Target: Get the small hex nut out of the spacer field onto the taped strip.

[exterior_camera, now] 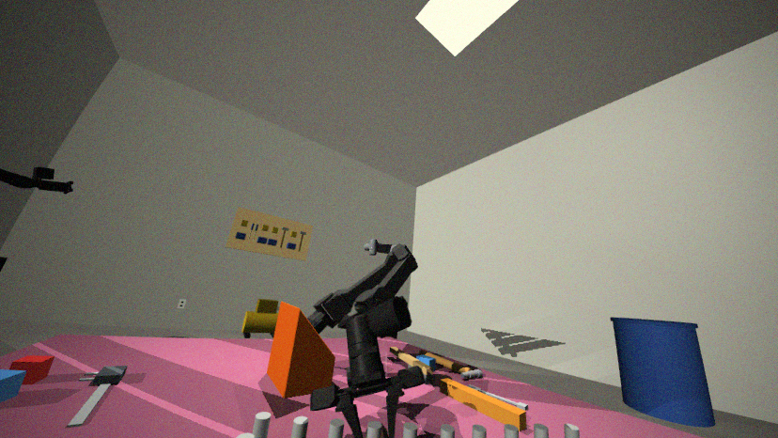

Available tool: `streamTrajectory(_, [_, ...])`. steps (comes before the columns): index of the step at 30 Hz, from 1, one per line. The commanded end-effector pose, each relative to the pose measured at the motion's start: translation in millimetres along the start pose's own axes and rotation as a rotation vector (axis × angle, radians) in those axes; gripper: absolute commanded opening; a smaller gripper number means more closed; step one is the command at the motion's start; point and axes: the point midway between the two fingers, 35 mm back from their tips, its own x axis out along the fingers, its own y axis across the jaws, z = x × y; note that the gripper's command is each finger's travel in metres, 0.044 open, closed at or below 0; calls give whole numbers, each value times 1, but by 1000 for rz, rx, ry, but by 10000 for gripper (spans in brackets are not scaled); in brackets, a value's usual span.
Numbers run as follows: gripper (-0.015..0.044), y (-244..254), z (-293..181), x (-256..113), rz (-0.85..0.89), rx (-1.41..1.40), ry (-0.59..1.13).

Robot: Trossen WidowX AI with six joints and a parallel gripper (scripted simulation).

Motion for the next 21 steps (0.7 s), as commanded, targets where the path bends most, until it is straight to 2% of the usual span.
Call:
streamTrajectory(1, [0, 0, 3, -2, 2, 6, 5])
streamTrajectory(21, [0, 1, 14, -7, 3, 7, 5])
